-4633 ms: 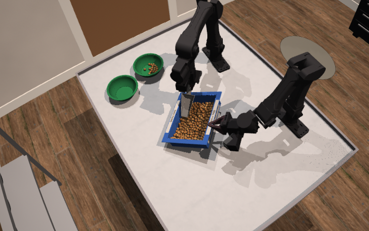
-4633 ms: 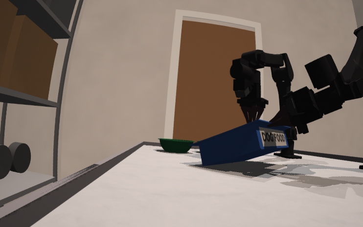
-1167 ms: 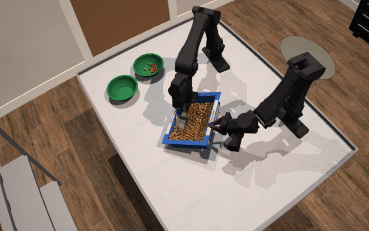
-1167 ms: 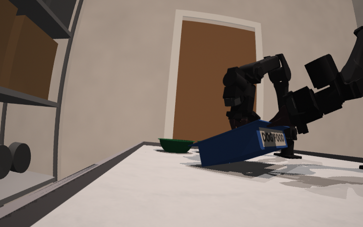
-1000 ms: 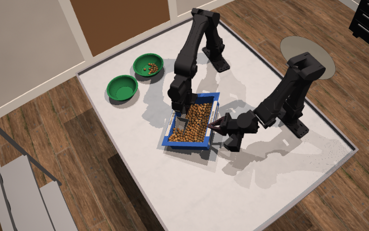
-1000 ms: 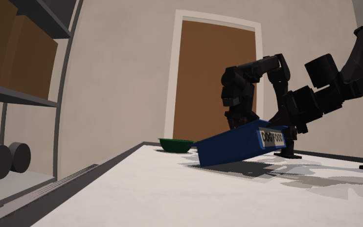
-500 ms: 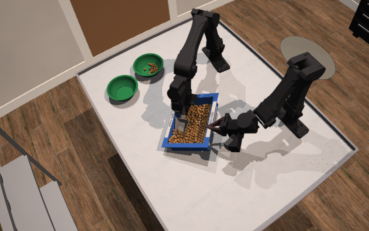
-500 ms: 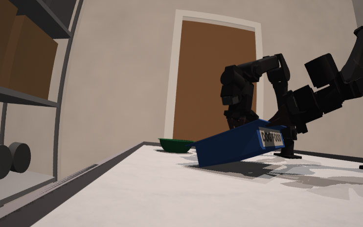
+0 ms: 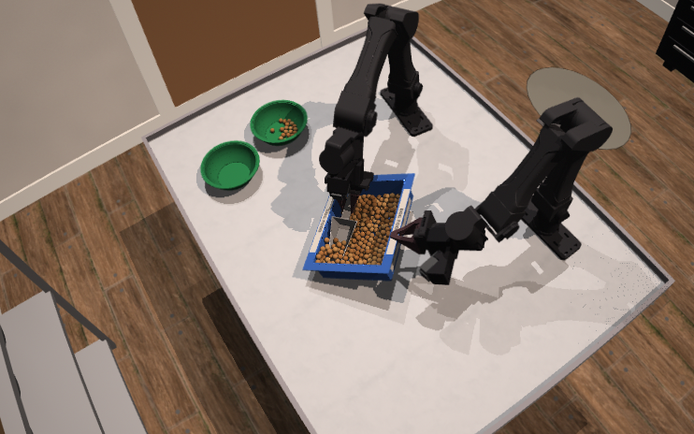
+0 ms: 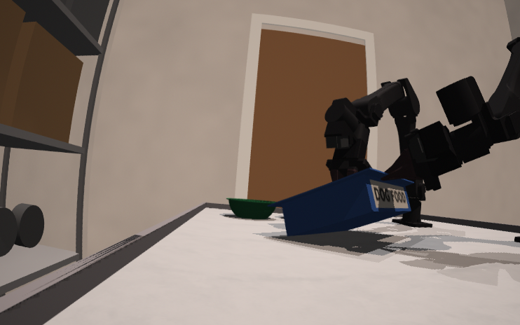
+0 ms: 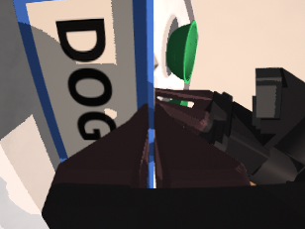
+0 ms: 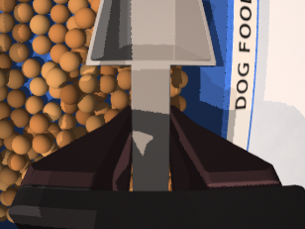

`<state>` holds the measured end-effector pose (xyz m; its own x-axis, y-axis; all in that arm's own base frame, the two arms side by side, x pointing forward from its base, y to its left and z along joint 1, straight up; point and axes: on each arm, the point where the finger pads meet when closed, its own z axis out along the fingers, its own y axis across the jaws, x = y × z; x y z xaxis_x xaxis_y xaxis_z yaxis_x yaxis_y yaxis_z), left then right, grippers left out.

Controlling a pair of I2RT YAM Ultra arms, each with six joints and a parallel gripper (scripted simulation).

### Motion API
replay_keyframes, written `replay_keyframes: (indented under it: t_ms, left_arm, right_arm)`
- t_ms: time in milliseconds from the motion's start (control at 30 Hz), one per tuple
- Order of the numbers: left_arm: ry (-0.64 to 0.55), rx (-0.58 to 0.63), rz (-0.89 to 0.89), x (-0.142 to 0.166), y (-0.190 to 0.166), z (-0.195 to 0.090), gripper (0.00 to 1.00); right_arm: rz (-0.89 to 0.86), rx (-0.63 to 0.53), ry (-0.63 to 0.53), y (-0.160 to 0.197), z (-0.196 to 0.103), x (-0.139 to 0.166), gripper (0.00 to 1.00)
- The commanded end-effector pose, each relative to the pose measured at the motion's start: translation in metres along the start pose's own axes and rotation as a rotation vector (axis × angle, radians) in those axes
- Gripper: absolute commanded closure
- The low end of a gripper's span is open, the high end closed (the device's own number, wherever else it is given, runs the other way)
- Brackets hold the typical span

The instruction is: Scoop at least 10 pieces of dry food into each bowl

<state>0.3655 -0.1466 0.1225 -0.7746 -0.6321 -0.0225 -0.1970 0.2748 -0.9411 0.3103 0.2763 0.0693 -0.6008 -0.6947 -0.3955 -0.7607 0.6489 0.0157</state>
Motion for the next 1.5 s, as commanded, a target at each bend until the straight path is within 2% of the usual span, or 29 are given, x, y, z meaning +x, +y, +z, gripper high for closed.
replay_keyframes:
  t_ms: [0, 100, 200, 233, 333, 667, 767, 800, 1100, 1133, 1200, 1367, 1433, 1467]
  left_arm:
    - [0.029, 0.1, 0.121, 0.003, -0.041, -0.001, 1.0]
    - [0.029, 0.1, 0.121, 0.003, -0.041, -0.001, 1.0]
    - [0.029, 0.1, 0.121, 0.003, -0.041, -0.001, 1.0]
    - [0.029, 0.1, 0.121, 0.003, -0.041, -0.001, 1.0]
    - [0.029, 0.1, 0.121, 0.003, -0.041, -0.001, 1.0]
    - [0.029, 0.1, 0.121, 0.003, -0.041, -0.001, 1.0]
    - [0.029, 0.1, 0.121, 0.003, -0.041, -0.001, 1.0]
    - [0.029, 0.1, 0.121, 0.003, -0.041, -0.001, 1.0]
    - [0.029, 0.1, 0.121, 0.003, -0.041, -0.001, 1.0]
    - [0.029, 0.1, 0.121, 0.003, -0.041, -0.001, 1.0]
    - [0.029, 0.1, 0.121, 0.003, -0.041, -0.001, 1.0]
    - [0.029, 0.1, 0.121, 0.003, -0.041, -0.001, 1.0]
    - [0.029, 0.1, 0.121, 0.003, -0.041, -0.001, 1.0]
    - [0.029, 0.1, 0.121, 0.003, -0.041, -0.001, 1.0]
  right_arm:
    - [-0.015, 0.002, -0.18, -0.004, -0.017, -0.031, 1.0]
    - [-0.02, 0.0, -0.219, -0.004, -0.019, -0.03, 1.0]
    - [-0.01, 0.002, -0.185, -0.004, -0.019, -0.024, 1.0]
    - [-0.023, -0.001, -0.245, -0.003, -0.02, -0.03, 1.0]
    - [-0.03, -0.003, -0.301, -0.004, -0.023, -0.03, 1.0]
    - [-0.04, -0.008, -0.42, -0.004, -0.028, -0.026, 1.0]
    - [-0.025, -0.007, -0.387, -0.004, -0.027, -0.022, 1.0]
    - [-0.04, -0.01, -0.446, -0.003, -0.03, -0.026, 1.0]
    - [-0.05, -0.015, -0.559, -0.004, -0.035, -0.024, 1.0]
    - [-0.047, -0.01, -0.529, -0.005, -0.036, -0.026, 1.0]
    - [-0.06, -0.009, -0.568, -0.002, -0.048, -0.04, 1.0]
    - [-0.054, -0.014, -0.537, -0.002, -0.037, -0.032, 1.0]
    - [-0.066, -0.003, -0.566, -0.005, -0.047, -0.039, 1.0]
    - [-0.056, -0.026, -0.505, 0.007, -0.028, -0.01, 1.0]
